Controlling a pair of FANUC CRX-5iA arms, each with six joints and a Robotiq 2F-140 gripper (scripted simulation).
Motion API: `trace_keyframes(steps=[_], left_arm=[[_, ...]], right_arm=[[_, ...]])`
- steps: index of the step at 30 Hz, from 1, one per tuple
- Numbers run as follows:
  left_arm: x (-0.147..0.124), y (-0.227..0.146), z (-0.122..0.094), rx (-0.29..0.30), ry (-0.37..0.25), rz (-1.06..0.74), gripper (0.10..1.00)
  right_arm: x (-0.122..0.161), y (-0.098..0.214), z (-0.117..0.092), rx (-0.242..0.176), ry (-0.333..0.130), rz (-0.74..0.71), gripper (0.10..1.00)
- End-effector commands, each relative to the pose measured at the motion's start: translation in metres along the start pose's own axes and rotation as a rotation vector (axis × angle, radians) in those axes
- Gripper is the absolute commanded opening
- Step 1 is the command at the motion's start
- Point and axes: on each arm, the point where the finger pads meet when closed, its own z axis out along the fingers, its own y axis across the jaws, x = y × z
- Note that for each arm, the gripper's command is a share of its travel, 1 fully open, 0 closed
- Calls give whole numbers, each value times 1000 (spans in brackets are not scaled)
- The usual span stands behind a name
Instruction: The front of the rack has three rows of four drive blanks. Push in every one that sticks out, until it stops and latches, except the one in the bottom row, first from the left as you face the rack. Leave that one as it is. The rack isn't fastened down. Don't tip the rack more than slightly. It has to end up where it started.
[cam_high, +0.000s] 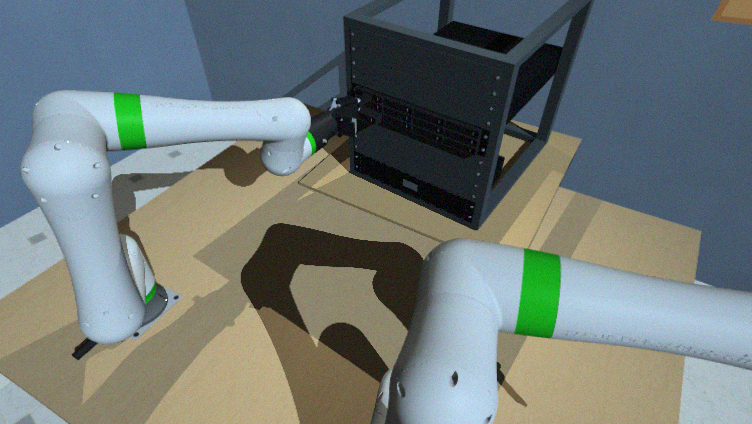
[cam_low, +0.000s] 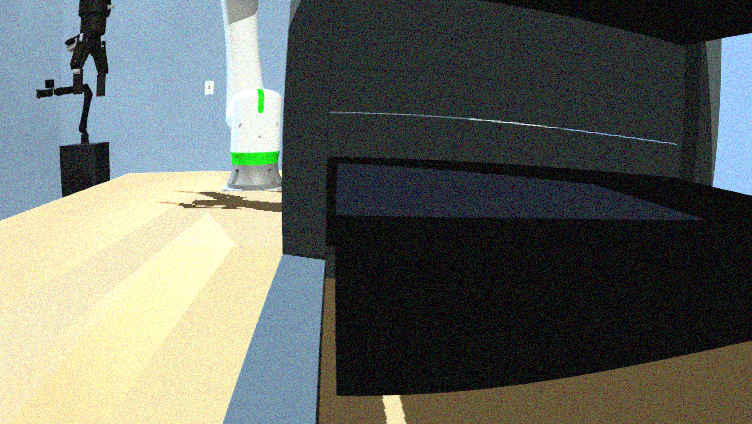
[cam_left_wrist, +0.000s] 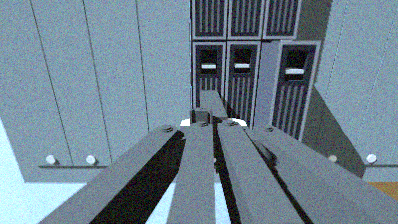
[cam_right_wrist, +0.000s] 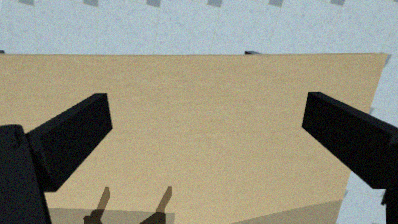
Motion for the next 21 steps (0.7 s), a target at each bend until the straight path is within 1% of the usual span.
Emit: trace_keyframes(steps=[1,5,7,10,12,21], left_arm=[[0,-1,0,2,0,-1,99],[0,-1,-1,2,0,-1,99],[0,-1,-5,2,0,-1,99],[0,-1,-16,2,0,-1,99],[0,-1,-16,2,0,-1,99],[0,-1,-67,2,0,-1,99]], right_arm=[[0,0,-1,0,2,0,1000],[0,0,-1,0,2,0,1000],[0,0,-1,0,2,0,1000],[0,0,-1,0,2,0,1000],[0,0,-1,0,2,0,1000],[0,0,-1,0,2,0,1000]])
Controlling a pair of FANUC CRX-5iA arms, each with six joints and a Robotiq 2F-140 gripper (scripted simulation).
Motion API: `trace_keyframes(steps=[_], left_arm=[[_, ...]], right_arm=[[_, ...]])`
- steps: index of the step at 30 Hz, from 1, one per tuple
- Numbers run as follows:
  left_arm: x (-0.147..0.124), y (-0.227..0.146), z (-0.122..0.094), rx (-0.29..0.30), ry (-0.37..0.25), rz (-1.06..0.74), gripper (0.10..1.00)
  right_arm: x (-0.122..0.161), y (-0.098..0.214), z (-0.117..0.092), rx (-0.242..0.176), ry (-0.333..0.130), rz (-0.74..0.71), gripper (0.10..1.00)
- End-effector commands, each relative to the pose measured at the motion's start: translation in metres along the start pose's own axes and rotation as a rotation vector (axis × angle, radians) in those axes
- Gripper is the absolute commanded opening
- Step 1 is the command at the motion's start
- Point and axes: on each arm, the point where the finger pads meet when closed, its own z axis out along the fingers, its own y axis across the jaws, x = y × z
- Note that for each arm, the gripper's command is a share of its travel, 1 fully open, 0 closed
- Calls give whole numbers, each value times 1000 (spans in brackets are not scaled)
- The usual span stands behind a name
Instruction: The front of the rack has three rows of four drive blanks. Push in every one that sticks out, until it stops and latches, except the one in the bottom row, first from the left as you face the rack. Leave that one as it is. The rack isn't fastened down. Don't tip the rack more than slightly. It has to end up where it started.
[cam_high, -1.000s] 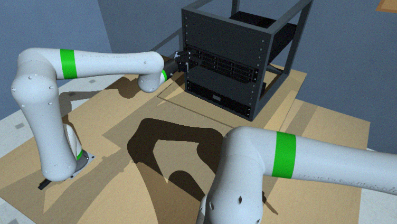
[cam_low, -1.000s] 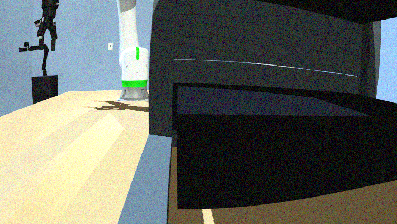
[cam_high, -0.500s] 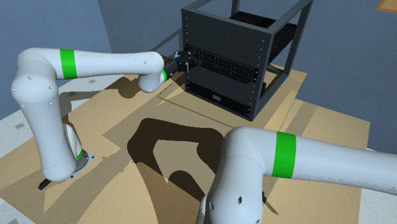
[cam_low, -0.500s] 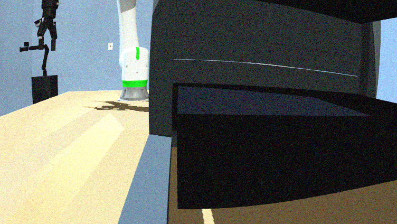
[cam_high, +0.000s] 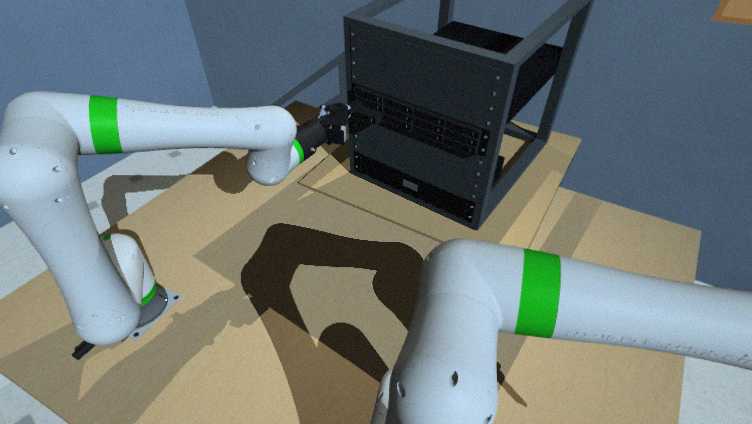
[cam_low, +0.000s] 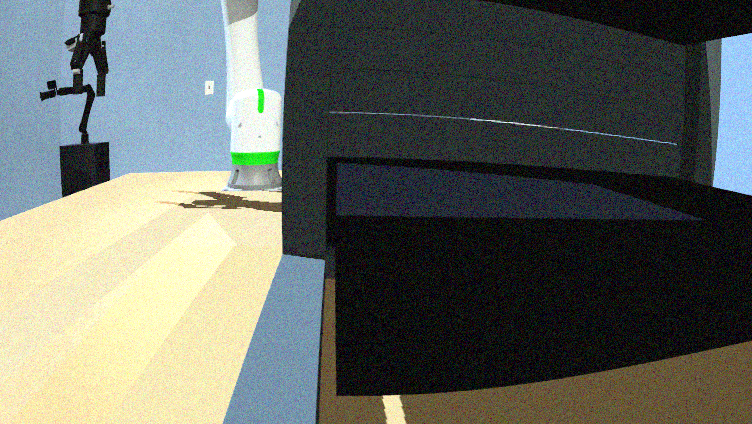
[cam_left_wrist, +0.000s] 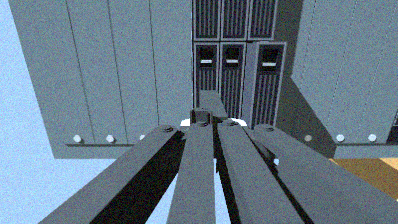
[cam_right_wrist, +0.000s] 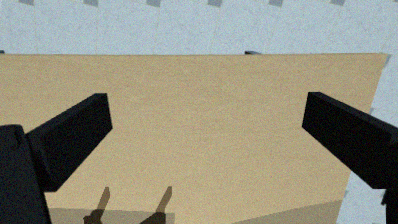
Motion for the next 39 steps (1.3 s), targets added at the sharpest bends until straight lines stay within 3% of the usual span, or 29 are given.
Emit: trace_keyframes(steps=[1,10,11,39], left_arm=[[0,-1,-21,2,0,-1,99],[0,-1,-32,2,0,-1,99],[0,-1,-32,2,0,-1,1000],[0,-1,-32,2,0,-1,1000]], right_arm=[[0,0,-1,0,2,0,1000],[0,0,-1,0,2,0,1000],[0,0,-1,0,2,0,1000],[0,0,-1,0,2,0,1000]])
